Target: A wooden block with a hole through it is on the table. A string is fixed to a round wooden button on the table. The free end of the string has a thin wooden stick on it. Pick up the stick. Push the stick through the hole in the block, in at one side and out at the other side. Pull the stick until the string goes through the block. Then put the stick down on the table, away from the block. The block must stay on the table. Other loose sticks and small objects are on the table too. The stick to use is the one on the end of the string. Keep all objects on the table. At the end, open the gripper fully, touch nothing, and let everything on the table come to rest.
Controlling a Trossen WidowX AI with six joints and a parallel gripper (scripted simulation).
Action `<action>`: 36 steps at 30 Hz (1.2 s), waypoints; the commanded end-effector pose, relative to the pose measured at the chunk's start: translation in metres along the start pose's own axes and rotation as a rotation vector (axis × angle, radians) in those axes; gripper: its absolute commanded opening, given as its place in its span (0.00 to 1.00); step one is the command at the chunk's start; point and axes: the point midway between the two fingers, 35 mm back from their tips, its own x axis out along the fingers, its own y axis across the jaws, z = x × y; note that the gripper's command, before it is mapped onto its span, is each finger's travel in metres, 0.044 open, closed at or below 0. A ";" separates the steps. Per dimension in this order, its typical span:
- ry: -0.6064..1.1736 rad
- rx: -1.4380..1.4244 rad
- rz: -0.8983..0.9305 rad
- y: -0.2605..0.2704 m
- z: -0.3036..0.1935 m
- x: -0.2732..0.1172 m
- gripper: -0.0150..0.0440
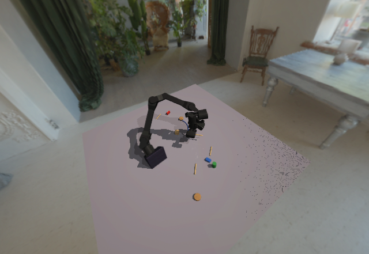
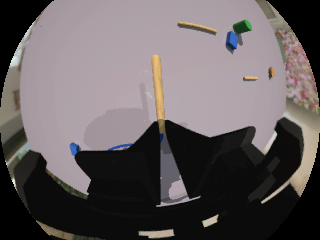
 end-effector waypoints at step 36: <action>-0.005 -1.438 0.005 0.038 -0.007 -0.002 0.25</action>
